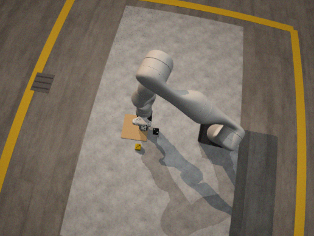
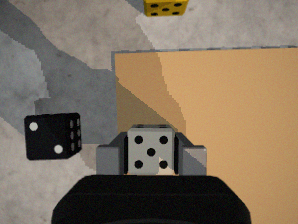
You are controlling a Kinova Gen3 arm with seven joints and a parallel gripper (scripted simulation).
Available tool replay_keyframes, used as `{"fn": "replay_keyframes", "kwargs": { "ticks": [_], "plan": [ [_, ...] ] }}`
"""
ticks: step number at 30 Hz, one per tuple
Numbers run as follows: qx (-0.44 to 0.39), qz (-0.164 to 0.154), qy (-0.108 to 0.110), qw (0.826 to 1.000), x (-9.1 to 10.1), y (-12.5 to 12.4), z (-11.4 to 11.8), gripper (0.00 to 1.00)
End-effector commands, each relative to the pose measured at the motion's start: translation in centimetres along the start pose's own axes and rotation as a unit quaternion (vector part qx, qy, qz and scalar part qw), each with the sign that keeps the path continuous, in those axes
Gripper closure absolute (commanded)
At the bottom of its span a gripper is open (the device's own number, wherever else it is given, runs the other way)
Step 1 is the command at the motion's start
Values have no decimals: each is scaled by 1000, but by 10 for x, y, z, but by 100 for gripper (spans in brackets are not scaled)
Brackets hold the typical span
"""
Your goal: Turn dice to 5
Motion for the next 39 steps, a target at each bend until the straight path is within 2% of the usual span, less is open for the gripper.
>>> {"fn": "replay_keyframes", "kwargs": {
  "ticks": [1,12,13,17,18,20,21,23,24,26,27,39],
  "plan": [
    [8,-1,3,1000,0,1,2,43],
    [8,-1,3,1000,0,1,2,43],
    [8,-1,3,1000,0,1,2,37],
    [8,-1,3,1000,0,1,2,37],
    [8,-1,3,1000,0,1,2,31],
    [8,-1,3,1000,0,1,2,31],
    [8,-1,3,1000,0,1,2,25],
    [8,-1,3,1000,0,1,2,25],
    [8,-1,3,1000,0,1,2,19],
    [8,-1,3,1000,0,1,2,19],
    [8,-1,3,1000,0,1,2,13],
    [8,-1,3,1000,0,1,2,13]
  ]
}}
Point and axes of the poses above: the point where the finger pads meet when closed, its own x axis back along the fingers, its own z axis across the jaws, y = z × x, the point moved 2 cm from there along x, back along the fingers, and after that the axes turned 5 degrees about -x, right-handed, at the moved point
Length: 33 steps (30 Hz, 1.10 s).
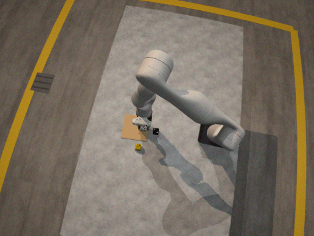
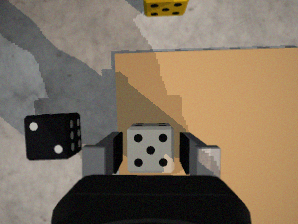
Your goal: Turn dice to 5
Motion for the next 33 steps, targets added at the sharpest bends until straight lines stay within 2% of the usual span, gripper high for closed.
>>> {"fn": "replay_keyframes", "kwargs": {
  "ticks": [1,5,10,12,19,23,32,33],
  "plan": [
    [8,-1,3,1000,1,1,2,13],
    [8,-1,3,1000,8,1,2,13],
    [8,-1,3,1000,30,1,2,13],
    [8,-1,3,1000,30,1,2,13],
    [8,-1,3,1000,67,1,2,13],
    [8,-1,3,1000,82,1,2,13],
    [8,-1,3,1000,90,1,2,13],
    [8,-1,3,1000,90,1,2,0]
  ]
}}
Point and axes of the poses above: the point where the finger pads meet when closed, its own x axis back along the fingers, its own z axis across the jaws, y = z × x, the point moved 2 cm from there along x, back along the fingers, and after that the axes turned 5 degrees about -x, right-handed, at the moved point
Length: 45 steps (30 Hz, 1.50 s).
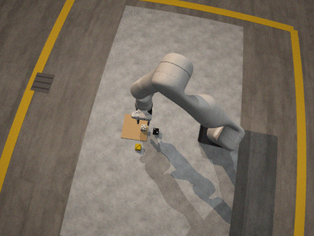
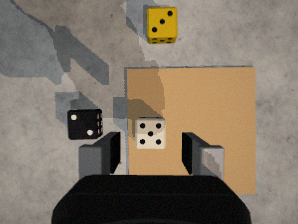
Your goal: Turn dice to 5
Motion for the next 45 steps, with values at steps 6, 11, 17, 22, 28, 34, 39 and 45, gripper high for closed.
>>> {"fn": "replay_keyframes", "kwargs": {
  "ticks": [6,11,17,22,28,34,39,45],
  "plan": [
    [-1,-1,2,1000,4,1,2,0],
    [-1,-1,2,1000,4,1,2,0],
    [-1,-1,2,1000,4,1,2,0],
    [1,-2,2,1000,3,-11,3,0],
    [11,-2,2,1000,-2,-89,2,0],
    [14,-1,2,1000,-3,-113,-1,0],
    [14,-1,2,1000,-3,-113,-1,13],
    [14,-1,2,1000,-3,-113,-1,13]
  ]
}}
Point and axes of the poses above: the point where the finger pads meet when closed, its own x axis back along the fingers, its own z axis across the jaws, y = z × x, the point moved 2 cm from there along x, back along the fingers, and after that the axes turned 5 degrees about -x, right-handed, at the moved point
